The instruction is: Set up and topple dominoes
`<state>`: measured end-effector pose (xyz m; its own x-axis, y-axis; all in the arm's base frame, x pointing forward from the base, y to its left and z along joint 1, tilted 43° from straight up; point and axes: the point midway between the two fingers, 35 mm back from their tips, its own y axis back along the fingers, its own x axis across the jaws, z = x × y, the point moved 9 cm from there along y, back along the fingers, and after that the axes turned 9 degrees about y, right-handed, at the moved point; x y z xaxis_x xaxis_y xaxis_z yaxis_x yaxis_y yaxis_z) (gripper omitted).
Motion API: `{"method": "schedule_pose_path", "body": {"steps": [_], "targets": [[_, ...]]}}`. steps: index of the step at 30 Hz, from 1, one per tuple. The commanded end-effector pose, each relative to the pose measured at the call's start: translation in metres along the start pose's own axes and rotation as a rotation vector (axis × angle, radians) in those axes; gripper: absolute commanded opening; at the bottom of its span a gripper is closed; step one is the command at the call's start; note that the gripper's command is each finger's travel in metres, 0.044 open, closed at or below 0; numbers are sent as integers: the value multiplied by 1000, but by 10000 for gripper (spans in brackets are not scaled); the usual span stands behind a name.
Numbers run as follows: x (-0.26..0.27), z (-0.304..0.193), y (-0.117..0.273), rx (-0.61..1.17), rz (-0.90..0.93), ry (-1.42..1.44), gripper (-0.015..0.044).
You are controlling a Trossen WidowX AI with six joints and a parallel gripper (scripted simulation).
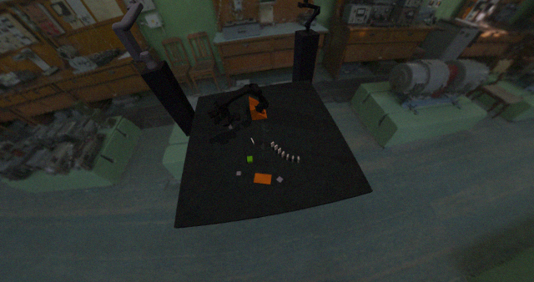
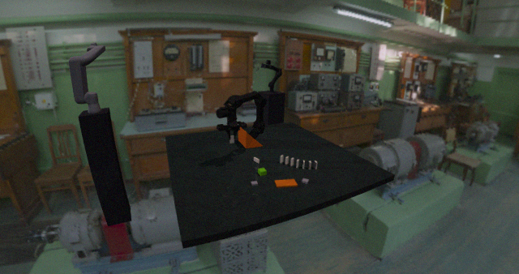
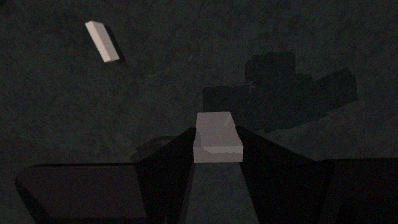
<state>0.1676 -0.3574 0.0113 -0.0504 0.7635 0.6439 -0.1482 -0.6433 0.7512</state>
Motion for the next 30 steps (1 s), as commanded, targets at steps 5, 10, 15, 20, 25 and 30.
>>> {"method": "schedule_pose_path", "body": {"steps": [5, 10, 15, 20, 25, 30], "targets": [[89, 83, 14, 5, -18, 202, 107], [166, 125, 11, -1, -9, 351, 107], [244, 147, 4, -9, 20, 497, 107], [253, 148, 3, -10, 24, 514, 107], [253, 151, -8, -10, 22, 515, 107], [252, 154, -31, -10, 20, 515, 107]]}}
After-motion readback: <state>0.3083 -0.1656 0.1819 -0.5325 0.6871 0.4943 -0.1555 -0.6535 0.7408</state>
